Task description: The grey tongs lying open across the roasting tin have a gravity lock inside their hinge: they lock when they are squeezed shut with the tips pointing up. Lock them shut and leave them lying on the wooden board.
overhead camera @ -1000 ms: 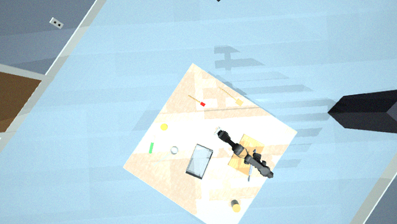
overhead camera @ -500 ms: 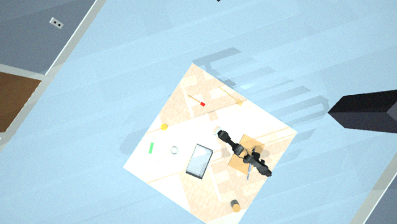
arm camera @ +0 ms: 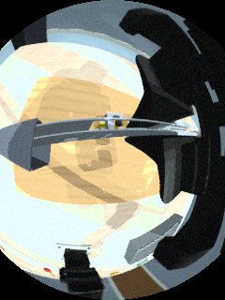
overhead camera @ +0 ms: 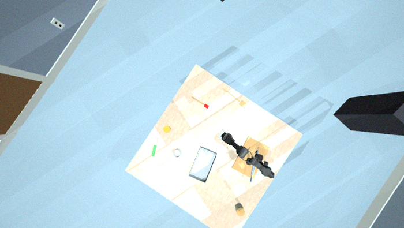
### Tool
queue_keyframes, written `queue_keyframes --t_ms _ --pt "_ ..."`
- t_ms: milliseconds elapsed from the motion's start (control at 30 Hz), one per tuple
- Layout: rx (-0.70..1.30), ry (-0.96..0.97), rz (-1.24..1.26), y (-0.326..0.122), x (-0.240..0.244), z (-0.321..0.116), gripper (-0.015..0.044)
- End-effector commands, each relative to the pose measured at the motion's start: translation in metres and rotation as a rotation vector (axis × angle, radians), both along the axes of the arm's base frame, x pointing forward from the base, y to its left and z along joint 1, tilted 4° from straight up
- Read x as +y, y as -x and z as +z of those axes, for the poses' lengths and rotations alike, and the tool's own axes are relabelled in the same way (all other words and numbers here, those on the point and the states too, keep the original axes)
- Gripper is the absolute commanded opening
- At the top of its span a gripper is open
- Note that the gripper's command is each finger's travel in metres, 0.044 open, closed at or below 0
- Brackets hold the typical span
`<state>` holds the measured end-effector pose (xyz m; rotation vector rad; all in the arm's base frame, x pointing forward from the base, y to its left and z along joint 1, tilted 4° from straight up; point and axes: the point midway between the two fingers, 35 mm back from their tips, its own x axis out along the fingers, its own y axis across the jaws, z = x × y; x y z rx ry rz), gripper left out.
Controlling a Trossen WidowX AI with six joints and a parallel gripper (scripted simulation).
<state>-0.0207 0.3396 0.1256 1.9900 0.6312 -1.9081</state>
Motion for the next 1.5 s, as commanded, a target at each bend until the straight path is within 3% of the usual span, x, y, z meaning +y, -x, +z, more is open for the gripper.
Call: queue_keyframes --t_ms 0,567,1300,1467 --pt "0.003 -0.003 0.005 0.0 0.0 -0.007 -0.015" --pt "0.003 -0.003 0.005 0.0 -0.001 -0.026 -0.015" --pt "0.0 0.002 0.0 -0.001 -0.002 -0.025 0.0427" --pt "0.0 0.001 0.0 0.002 -0.003 -0.023 0.044"
